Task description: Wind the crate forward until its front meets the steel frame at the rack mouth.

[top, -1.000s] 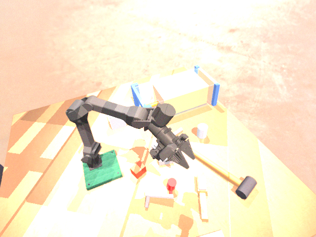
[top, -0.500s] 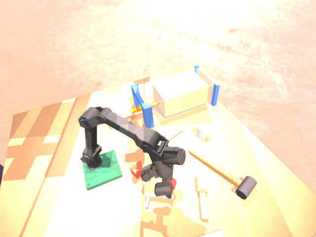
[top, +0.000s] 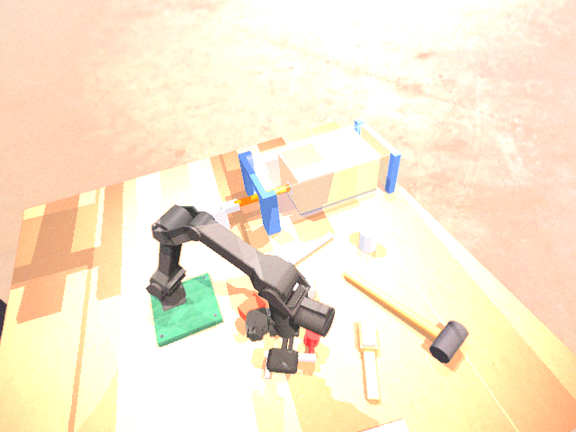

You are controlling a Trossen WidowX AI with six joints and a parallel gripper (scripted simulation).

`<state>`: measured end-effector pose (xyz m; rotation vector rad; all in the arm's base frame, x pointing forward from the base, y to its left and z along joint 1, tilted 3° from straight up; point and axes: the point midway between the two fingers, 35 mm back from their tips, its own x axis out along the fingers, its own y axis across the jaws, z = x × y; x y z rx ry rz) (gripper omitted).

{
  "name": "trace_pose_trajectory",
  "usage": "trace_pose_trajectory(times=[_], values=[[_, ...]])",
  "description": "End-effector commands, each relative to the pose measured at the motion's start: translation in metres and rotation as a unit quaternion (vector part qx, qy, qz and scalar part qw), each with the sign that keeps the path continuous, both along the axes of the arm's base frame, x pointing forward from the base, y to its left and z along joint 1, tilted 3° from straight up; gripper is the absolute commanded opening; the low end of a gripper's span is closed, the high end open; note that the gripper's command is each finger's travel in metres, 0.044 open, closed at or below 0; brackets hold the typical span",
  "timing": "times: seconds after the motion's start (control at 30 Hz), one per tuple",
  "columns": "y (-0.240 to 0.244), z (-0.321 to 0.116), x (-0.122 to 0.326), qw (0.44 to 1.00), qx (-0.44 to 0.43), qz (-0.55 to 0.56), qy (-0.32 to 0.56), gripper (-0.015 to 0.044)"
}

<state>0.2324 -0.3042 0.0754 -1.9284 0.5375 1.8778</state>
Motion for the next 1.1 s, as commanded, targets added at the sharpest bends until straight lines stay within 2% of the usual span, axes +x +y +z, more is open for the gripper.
trace_pose_trajectory(times=[0.0,0.13,0.73,1.07], values=[[0.000,-0.022,-0.002,1.000,0.010,-0.003,0.004,0.0440],[-0.002,-0.041,-0.003,1.000,0.010,-0.003,0.004,0.0440],[-0.002,-0.057,-0.003,1.000,0.010,-0.003,0.004,0.0440],[-0.003,-0.052,-0.003,1.000,0.006,-0.005,0.004,0.0177]])
